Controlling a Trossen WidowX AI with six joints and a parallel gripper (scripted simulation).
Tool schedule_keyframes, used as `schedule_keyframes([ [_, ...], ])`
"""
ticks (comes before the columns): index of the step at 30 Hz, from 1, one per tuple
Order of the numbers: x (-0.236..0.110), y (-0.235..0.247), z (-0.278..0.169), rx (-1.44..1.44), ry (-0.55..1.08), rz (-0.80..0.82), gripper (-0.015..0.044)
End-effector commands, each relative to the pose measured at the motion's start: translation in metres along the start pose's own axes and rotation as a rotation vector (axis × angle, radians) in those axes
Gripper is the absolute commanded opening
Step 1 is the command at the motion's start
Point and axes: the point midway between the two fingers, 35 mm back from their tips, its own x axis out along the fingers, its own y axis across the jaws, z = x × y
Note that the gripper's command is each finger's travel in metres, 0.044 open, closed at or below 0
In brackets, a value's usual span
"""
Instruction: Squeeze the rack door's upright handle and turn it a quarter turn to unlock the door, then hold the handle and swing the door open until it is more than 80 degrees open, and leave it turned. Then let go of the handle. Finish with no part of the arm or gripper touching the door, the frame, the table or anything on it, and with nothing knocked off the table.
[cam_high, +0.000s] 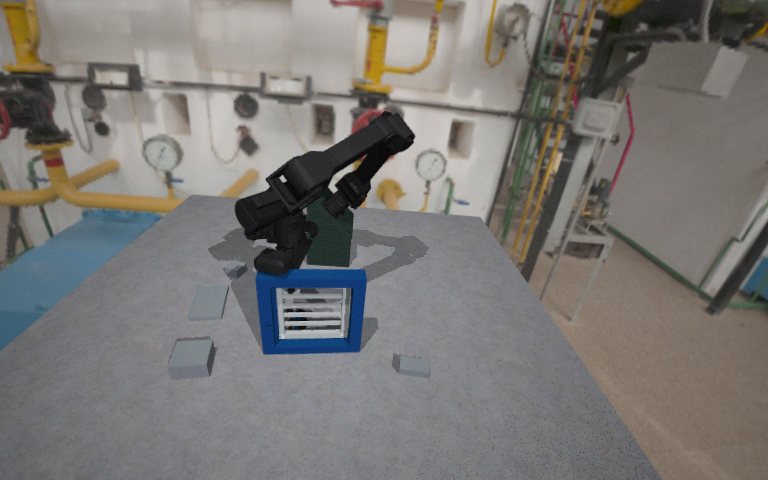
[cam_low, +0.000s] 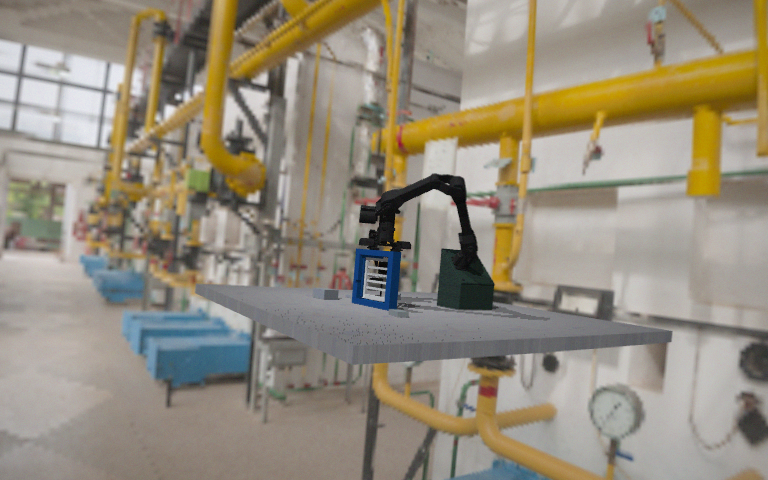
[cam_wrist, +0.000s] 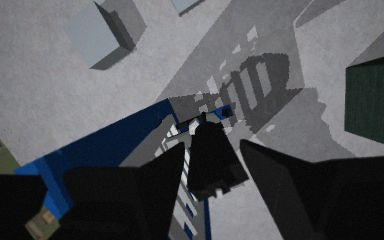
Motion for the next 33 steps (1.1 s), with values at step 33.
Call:
schedule_keyframes([
  [33,0.0007,0.0013,-0.0006,-1.698,-0.002,0.004,0.0280],
])
